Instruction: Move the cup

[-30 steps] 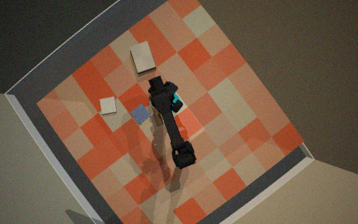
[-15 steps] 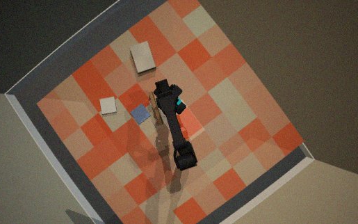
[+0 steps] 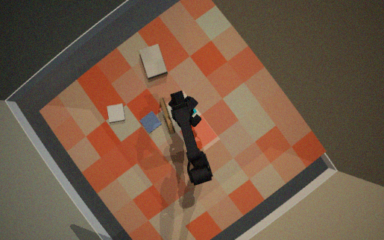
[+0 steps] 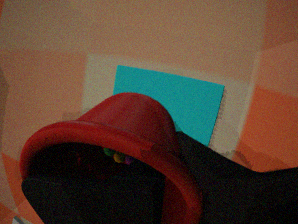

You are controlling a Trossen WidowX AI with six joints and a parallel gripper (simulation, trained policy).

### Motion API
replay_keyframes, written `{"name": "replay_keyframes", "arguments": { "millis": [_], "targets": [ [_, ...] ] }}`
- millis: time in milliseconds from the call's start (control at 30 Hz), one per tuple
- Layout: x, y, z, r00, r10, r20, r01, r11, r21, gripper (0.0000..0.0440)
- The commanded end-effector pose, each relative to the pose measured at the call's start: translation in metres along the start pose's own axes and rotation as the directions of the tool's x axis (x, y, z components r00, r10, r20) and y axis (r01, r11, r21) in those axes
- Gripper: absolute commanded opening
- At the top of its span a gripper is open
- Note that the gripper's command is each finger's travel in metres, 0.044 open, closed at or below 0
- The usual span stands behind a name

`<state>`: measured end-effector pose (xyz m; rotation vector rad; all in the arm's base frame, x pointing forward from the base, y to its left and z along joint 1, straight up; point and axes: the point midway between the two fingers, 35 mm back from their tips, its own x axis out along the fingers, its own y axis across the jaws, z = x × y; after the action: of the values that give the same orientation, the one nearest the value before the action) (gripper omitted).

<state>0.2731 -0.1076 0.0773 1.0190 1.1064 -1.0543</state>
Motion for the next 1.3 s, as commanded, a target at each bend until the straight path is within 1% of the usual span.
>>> {"name": "replay_keyframes", "arguments": {
  "millis": [0,167,200,300,333,667,1033,1267],
  "targets": [
    [0.006,-0.008,-0.003,1.0,-0.008,0.0,0.008,1.0,0.012,0.0015],
    [0.012,-0.013,0.0,1.0,0.001,0.012,-0.001,1.0,0.029,0.0065],
    [0.013,-0.013,0.001,1.0,0.007,0.016,-0.007,0.999,0.034,0.0081],
    [0.009,-0.011,0.006,0.999,0.041,0.032,-0.042,0.998,0.047,0.0156],
    [0.007,-0.01,0.007,0.998,0.052,0.035,-0.053,0.997,0.051,0.0169],
    [-0.007,-0.013,0.009,0.992,0.12,0.051,-0.122,0.991,0.053,0.0198],
    [-0.026,-0.02,0.011,0.982,0.175,0.072,-0.18,0.982,0.063,0.0274],
    [-0.045,-0.022,0.016,0.972,0.214,0.1,-0.222,0.972,0.072,0.0313]
  ]
}}
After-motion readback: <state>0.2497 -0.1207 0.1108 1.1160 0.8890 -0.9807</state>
